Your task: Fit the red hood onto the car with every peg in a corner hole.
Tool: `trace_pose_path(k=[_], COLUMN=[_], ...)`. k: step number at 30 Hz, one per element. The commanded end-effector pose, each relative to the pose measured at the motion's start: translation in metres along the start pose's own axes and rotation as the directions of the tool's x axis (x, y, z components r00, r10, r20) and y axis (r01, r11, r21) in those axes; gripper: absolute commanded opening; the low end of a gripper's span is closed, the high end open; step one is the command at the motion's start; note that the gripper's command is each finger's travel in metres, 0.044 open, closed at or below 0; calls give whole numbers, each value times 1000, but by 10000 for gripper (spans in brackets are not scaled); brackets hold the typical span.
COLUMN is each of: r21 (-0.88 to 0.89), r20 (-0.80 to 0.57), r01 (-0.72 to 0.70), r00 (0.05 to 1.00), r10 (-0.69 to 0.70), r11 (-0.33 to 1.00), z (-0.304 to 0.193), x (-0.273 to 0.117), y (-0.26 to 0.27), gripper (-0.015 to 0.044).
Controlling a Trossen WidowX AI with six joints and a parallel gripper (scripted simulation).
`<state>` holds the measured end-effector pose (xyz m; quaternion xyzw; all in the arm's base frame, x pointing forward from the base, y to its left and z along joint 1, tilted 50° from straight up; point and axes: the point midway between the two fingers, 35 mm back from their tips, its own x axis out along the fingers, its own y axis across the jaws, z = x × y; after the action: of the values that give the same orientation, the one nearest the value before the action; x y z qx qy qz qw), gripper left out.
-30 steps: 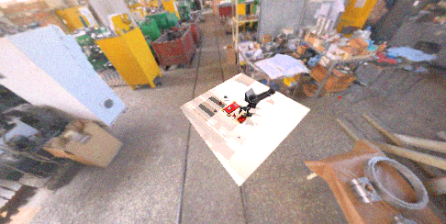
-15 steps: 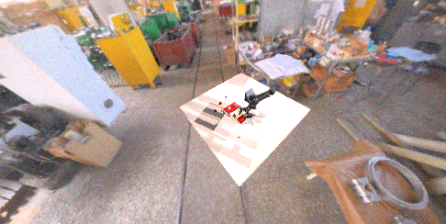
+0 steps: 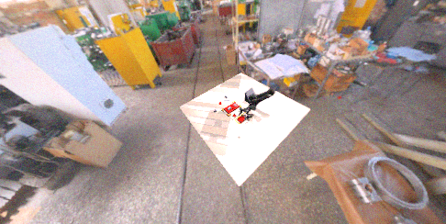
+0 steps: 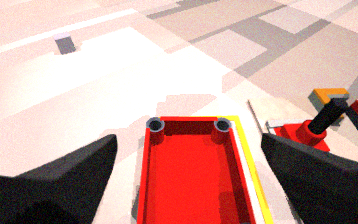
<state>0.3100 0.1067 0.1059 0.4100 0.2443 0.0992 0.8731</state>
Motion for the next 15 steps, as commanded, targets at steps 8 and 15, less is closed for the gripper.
trace_pose_path(k=[8,15], r21=[5,5], r20=[-5,-5], r01=[8,7], r00=[1000,1000], r10=[-8,-7], r11=[1000,1000], z=[-13,-16], x=[4,5], y=[-3,-3], gripper=[440,440])
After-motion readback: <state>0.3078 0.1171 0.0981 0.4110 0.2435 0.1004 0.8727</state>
